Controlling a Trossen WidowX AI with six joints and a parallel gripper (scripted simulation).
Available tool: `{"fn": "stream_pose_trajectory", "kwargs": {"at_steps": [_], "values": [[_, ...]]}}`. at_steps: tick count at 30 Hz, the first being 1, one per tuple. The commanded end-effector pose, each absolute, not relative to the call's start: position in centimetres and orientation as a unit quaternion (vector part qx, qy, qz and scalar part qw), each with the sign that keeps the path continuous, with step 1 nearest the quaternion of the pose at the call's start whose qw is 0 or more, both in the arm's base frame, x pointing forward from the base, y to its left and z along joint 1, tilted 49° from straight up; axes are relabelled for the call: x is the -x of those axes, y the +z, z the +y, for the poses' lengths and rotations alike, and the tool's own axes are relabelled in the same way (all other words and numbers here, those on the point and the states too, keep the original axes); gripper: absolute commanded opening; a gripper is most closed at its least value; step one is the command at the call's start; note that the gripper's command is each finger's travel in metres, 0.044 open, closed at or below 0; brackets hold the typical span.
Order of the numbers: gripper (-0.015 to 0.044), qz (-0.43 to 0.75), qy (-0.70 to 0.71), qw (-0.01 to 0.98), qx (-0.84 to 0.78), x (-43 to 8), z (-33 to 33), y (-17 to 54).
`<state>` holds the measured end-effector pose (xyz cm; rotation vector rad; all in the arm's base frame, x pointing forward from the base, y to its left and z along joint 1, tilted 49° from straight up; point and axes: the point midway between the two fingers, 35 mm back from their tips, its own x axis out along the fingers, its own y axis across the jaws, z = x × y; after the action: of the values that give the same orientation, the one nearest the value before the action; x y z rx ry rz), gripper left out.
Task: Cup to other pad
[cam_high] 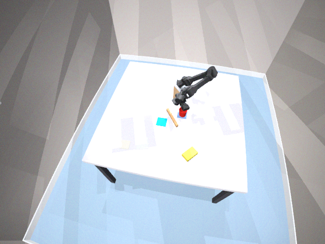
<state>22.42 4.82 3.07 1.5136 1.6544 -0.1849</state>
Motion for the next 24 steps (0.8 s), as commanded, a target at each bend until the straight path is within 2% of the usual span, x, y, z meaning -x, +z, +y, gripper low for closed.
{"fn": "stream_pose_trajectory", "kwargs": {"at_steps": [1,24], "values": [[0.0148,0.664,-0.074,0.429,-0.608,-22.4,5.4,2.6],[0.0148,0.665,-0.07,0.426,-0.609,-22.5,8.0,0.8]]}}
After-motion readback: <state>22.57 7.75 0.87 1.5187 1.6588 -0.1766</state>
